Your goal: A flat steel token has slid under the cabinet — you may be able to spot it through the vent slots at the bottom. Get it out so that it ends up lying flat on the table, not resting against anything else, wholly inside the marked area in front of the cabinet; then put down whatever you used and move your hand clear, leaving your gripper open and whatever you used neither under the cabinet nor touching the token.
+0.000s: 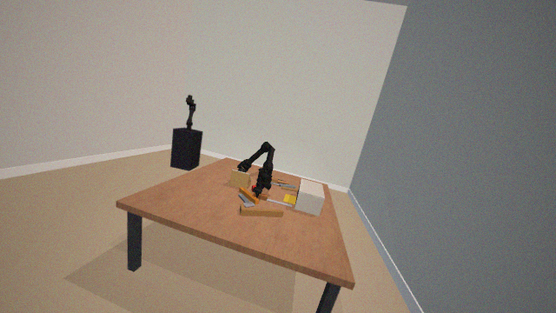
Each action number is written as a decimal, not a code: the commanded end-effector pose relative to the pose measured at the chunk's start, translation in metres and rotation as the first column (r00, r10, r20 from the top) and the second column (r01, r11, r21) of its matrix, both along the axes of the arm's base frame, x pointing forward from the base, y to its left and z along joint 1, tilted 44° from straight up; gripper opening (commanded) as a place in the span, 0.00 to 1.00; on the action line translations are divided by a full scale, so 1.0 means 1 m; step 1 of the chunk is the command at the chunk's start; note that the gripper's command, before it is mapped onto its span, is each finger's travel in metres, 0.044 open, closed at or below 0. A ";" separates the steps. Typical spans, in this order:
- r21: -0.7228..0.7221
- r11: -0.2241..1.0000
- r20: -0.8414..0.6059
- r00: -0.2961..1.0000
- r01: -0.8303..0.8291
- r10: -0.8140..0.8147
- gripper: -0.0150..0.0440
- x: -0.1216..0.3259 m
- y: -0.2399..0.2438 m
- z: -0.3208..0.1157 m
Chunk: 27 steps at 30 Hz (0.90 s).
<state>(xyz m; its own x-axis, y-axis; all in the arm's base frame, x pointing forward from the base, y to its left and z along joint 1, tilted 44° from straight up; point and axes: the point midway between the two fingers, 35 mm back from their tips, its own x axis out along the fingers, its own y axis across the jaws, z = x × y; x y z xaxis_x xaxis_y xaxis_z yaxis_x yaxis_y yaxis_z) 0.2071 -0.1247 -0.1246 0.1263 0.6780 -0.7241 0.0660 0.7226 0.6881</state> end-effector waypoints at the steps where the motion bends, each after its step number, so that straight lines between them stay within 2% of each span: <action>1: -0.004 1.000 0.014 1.000 -0.009 0.009 0.30 0.001 -0.001 0.000; 7: 0.000 1.000 0.001 1.000 -0.002 0.002 0.57 0.000 0.000 0.000; 8: -0.001 1.000 0.003 1.000 -0.004 0.004 0.59 0.000 0.000 0.000; 11: -0.001 1.000 0.003 1.000 -0.004 0.004 0.59 0.000 0.000 0.000; 14: -0.003 1.000 0.006 1.000 0.000 0.000 0.71 0.000 0.000 0.000; 27: -0.003 1.000 0.006 1.000 0.000 0.000 0.71 -0.001 0.002 -0.002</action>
<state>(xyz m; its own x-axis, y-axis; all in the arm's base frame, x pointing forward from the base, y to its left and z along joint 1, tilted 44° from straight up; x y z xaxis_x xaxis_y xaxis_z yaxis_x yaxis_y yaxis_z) 0.2063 -0.1240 -0.1259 0.1287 0.6748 -0.7267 0.0593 0.7262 0.6849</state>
